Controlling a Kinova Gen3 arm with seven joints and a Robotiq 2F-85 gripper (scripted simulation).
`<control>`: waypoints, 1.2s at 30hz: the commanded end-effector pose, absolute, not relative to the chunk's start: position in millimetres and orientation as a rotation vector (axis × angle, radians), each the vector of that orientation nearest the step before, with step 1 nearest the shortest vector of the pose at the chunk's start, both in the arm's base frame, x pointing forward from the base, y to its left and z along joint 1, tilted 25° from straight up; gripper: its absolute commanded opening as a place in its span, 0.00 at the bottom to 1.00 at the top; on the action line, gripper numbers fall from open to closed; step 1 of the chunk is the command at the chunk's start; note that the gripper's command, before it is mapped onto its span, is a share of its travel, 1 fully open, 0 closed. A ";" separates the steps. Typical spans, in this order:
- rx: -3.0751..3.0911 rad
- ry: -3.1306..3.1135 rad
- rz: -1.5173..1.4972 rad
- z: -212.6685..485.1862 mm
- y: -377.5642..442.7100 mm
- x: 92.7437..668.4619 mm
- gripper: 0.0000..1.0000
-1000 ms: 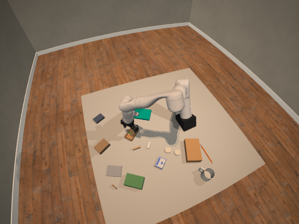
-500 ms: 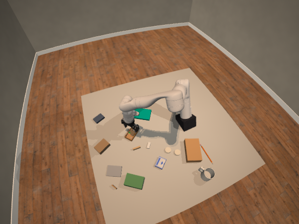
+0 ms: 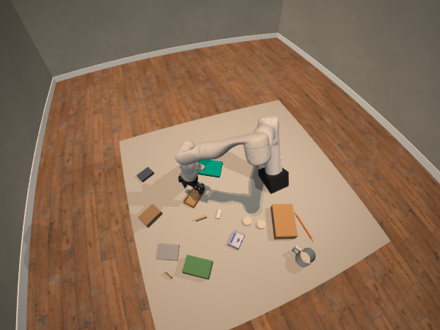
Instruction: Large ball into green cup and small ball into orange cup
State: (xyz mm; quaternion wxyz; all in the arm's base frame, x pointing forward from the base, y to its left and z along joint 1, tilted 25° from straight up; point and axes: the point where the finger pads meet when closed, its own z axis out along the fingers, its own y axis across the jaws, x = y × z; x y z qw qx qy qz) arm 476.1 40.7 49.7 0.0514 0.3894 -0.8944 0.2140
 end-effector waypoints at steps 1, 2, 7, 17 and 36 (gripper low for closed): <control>1.186 -2.723 0.651 50.3 41.2 476.5 1.00; 1.186 -2.723 0.651 50.3 41.2 476.5 1.00; 1.186 -2.723 0.651 50.3 41.2 476.5 1.00; 1.186 -2.723 0.651 50.3 41.2 476.5 1.00; 1.186 -2.723 0.651 50.3 41.2 476.5 0.93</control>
